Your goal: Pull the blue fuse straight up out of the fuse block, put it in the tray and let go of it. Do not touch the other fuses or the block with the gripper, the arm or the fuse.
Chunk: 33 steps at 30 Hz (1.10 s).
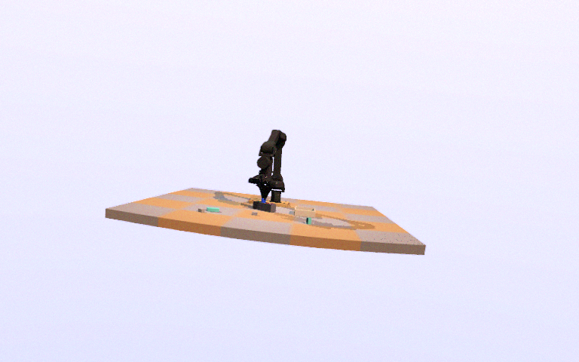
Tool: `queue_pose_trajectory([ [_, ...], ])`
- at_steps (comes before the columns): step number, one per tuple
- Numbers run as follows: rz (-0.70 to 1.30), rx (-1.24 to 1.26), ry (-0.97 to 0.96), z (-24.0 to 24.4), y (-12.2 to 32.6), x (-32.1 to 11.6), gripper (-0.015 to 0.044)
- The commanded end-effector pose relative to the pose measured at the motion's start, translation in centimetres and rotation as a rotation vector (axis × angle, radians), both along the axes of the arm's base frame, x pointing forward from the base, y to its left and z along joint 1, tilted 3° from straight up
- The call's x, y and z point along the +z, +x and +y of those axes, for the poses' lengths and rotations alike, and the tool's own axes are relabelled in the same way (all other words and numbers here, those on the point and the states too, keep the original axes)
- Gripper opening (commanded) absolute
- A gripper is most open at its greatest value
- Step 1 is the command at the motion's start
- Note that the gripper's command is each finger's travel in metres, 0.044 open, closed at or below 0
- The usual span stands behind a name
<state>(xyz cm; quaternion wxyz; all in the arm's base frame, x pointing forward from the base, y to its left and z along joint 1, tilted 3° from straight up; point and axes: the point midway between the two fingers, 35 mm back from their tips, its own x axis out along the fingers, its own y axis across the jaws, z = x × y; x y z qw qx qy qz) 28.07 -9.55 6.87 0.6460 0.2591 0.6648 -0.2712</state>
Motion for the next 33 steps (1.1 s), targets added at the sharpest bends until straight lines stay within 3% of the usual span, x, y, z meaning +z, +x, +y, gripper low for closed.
queue_pose_trajectory([
  [1,-0.009,-0.004,-0.005,-0.1,0.1,0.5,0.0000],
  [33,-0.008,-0.005,-0.006,0.0,0.1,2.0,0.0000],
])
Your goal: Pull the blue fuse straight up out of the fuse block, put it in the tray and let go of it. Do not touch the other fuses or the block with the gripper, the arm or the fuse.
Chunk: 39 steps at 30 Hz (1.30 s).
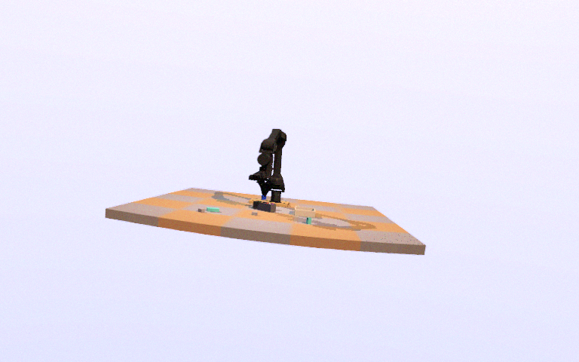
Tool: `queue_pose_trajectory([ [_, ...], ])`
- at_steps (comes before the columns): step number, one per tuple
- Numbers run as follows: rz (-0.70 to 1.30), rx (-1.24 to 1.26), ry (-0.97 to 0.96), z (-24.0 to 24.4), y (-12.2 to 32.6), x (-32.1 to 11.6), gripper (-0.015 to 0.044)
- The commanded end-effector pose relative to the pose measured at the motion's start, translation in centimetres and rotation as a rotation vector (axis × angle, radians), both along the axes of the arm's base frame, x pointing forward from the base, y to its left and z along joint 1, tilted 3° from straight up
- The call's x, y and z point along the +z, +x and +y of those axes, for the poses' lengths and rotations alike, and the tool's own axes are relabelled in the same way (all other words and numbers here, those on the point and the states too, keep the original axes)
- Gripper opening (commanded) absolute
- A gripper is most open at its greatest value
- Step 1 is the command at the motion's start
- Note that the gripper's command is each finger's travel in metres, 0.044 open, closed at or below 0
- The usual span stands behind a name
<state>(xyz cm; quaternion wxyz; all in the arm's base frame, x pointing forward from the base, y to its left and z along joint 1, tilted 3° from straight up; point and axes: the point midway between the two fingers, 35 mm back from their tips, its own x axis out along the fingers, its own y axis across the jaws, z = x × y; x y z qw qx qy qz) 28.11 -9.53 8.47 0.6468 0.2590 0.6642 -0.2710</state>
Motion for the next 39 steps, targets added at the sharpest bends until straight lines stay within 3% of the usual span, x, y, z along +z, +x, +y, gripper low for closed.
queue_pose_trajectory([
  [1,-0.006,-0.006,-0.005,-0.1,0.1,0.5,0.0000],
  [21,-0.007,-0.006,-0.005,0.3,0.3,2.4,0.0000],
  [39,-0.013,-0.006,0.004,9.7,4.2,2.5,0.0000],
])
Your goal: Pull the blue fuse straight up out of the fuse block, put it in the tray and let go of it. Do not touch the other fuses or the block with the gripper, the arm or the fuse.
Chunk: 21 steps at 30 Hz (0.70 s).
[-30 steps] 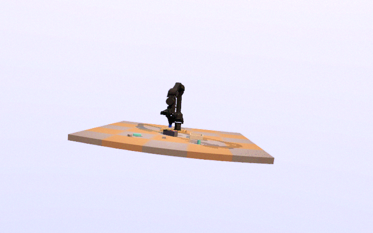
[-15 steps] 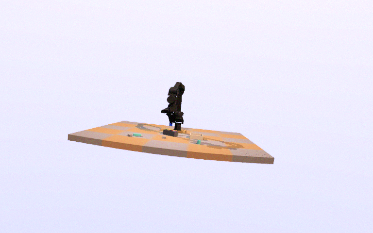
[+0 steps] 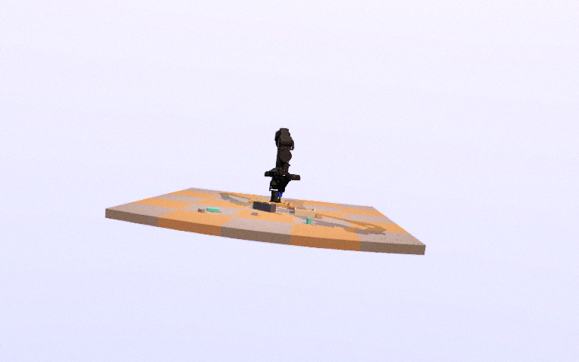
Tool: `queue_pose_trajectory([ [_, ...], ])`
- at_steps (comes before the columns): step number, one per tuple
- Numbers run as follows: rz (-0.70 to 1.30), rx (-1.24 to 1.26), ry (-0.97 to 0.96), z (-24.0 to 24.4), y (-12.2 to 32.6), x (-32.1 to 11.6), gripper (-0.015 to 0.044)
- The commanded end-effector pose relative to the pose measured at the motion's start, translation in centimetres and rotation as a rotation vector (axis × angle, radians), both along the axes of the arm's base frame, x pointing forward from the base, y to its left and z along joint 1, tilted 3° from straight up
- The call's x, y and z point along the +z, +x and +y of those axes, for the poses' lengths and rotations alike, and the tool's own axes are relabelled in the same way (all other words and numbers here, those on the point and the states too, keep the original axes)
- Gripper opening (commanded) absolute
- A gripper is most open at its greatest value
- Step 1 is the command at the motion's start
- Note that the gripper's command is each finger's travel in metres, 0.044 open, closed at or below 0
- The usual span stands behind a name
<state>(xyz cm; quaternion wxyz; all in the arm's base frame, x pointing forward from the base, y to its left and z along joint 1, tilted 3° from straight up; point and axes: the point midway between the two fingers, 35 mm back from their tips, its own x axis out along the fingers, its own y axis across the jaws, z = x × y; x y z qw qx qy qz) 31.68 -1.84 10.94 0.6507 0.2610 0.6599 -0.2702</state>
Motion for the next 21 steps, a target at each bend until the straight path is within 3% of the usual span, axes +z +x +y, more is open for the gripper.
queue_pose_trajectory([
  [1,-0.001,-0.004,0.006,2.6,0.7,0.0,0.0000],
  [21,0.002,-0.004,0.016,13.2,1.1,-0.1,0.0000],
])
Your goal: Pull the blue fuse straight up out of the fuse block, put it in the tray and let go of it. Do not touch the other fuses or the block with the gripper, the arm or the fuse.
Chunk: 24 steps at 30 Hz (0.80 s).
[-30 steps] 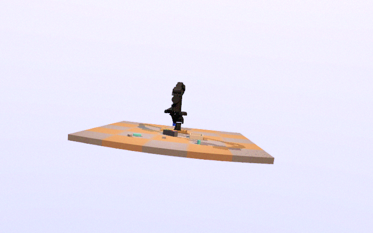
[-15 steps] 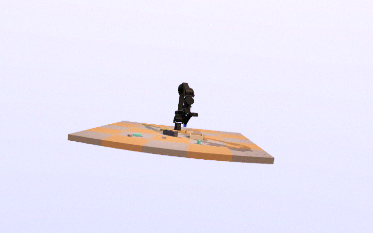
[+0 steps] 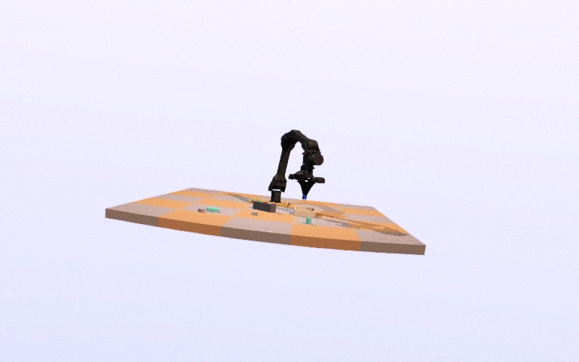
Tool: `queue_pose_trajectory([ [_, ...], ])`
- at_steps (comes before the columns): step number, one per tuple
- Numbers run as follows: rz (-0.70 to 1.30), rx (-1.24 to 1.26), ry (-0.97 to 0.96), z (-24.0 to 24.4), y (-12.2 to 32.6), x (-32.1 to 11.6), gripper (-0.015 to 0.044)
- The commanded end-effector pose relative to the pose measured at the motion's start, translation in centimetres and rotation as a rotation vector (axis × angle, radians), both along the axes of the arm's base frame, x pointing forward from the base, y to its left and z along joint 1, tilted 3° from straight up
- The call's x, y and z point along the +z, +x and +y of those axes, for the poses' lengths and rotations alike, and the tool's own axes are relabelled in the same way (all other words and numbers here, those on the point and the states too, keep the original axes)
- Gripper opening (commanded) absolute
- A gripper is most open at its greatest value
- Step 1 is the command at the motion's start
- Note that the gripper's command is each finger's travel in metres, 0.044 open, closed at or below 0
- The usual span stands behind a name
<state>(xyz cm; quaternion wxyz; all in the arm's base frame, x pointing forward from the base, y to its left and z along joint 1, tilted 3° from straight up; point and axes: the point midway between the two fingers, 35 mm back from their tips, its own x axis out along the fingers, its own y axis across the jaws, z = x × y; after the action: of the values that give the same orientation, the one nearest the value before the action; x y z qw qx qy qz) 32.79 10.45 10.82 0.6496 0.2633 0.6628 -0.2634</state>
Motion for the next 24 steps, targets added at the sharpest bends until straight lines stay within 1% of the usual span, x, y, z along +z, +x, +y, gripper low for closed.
queue_pose_trajectory([
  [1,0.001,-0.011,0.002,0.9,0.0,0.0,0.0000],
  [24,0.001,-0.011,0.002,1.0,0.0,-3.3,0.0000],
])
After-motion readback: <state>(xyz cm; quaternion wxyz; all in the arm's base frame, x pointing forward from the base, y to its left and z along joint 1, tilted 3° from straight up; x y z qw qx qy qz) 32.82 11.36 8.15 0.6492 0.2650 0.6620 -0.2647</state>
